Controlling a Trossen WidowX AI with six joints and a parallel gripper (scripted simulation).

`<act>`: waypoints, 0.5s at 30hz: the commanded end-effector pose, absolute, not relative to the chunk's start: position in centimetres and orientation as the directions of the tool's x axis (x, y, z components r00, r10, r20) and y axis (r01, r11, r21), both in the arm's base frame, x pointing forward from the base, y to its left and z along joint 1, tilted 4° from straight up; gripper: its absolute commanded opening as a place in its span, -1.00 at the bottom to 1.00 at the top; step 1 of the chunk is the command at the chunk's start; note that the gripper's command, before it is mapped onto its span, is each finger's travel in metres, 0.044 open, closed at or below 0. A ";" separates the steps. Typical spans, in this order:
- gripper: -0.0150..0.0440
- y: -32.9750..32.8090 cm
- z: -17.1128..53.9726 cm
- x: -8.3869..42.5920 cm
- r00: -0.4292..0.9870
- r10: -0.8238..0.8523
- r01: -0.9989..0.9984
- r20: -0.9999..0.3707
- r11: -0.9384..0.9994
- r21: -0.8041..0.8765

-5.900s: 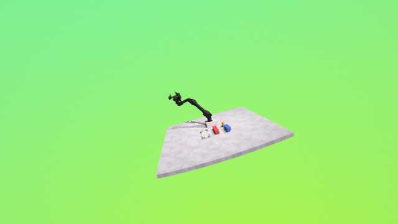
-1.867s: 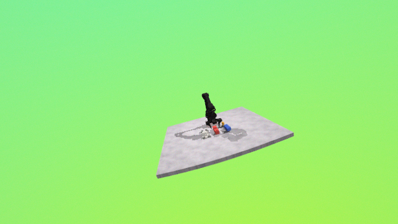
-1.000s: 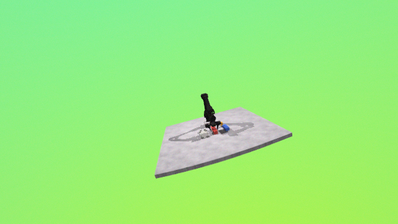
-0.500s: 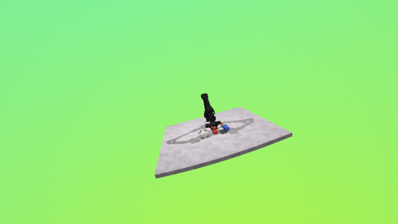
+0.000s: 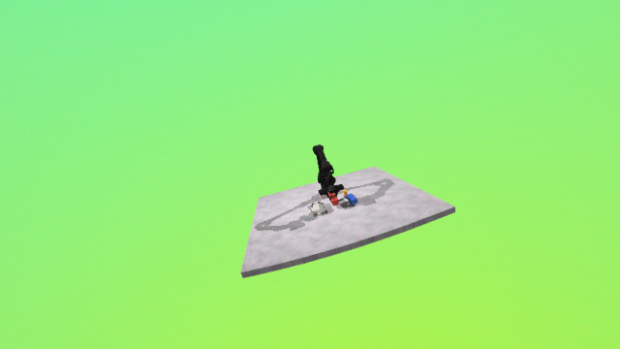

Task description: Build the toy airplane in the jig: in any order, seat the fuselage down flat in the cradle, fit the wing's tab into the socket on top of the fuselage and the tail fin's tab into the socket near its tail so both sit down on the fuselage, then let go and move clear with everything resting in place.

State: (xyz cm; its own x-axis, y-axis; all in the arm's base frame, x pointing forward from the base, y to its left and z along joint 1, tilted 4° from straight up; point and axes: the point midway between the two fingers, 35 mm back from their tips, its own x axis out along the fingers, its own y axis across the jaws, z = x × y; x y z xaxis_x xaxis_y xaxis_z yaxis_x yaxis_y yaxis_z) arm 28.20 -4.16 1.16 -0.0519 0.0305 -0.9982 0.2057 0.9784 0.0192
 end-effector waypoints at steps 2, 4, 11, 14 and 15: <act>-0.49 -4.2 3.0 28.6 -0.035 0.031 0.205 -0.999 0.978 0.023; -0.49 -4.3 3.6 28.7 -0.034 0.031 0.205 -0.999 0.978 0.023; -0.49 -4.3 5.9 28.7 -0.034 0.030 0.205 -0.999 0.978 0.023; -0.49 -4.3 6.8 28.6 -0.034 0.030 0.205 -0.999 0.978 0.023; -0.49 -4.3 7.1 28.6 -0.035 0.030 0.205 -0.999 0.978 0.023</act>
